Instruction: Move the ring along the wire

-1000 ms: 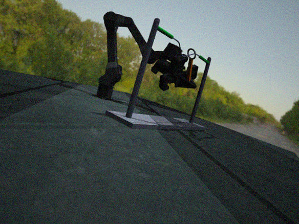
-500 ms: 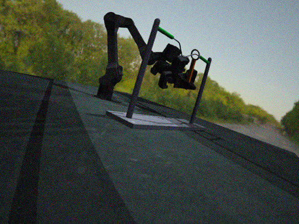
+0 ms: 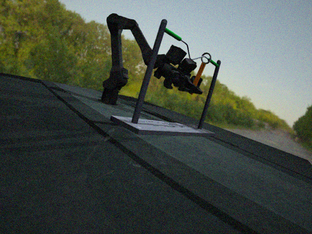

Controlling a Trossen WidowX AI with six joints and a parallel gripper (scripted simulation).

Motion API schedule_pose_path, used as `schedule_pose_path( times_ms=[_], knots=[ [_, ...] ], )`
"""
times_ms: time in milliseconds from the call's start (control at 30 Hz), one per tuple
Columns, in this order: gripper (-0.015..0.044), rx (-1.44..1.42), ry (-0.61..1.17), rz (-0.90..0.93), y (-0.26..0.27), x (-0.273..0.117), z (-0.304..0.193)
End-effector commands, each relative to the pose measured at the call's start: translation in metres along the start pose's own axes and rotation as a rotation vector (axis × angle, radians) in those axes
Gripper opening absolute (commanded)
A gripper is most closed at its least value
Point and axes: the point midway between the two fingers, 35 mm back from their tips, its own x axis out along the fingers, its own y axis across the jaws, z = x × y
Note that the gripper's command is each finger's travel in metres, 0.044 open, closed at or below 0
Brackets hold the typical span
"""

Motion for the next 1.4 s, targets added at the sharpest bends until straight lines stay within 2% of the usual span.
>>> schedule_pose_path(
  times_ms=[0, 1367],
  knots=[
    [-0.015, -0.054, -0.008, 0.012, -0.002, -0.001, 0.002],
    [-0.015, -0.121, -0.012, 0.028, 0.028, -0.001, -0.004]
  ],
)
